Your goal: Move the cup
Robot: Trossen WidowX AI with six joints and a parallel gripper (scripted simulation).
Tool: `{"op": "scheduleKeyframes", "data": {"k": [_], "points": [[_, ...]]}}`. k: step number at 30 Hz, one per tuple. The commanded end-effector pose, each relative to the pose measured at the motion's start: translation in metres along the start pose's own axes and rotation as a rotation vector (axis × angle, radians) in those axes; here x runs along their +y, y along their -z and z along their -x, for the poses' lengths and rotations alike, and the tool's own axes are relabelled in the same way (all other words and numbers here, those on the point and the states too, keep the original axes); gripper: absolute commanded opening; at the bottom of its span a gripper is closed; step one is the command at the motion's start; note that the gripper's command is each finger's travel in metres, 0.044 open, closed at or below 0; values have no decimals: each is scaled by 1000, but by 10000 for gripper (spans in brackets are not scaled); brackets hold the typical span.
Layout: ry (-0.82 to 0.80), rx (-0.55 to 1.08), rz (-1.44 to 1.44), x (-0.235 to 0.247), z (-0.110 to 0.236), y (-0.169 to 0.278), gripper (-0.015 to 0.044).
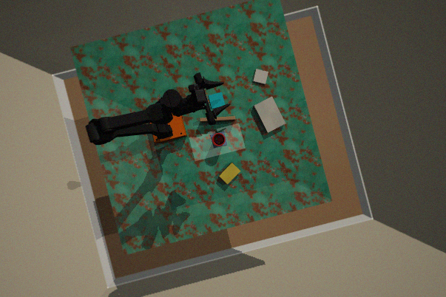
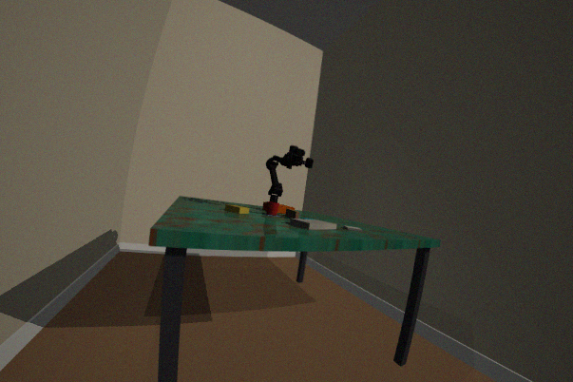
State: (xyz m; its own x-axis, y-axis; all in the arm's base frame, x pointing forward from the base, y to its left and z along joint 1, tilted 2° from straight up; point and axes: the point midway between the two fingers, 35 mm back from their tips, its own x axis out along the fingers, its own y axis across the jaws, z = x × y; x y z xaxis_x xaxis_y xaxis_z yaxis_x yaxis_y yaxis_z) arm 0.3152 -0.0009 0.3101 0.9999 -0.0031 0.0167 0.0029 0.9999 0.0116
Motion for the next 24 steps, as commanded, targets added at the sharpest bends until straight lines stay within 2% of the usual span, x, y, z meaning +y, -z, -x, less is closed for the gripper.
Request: {"op": "scheduleKeyframes", "data": {"k": [1,3,6,10,15,19,24], "points": [[5,16,12,-2,-1,3,374],[42,145,106,-17,-11,27,321],[66,453,307,-51,-19,83,243],[-54,836,546,-82,-6,145,148],[-415,1233,745,-105,36,199,148],[-734,1395,783,-112,69,218,148],[-767,1406,784,-119,72,219,148]]}}
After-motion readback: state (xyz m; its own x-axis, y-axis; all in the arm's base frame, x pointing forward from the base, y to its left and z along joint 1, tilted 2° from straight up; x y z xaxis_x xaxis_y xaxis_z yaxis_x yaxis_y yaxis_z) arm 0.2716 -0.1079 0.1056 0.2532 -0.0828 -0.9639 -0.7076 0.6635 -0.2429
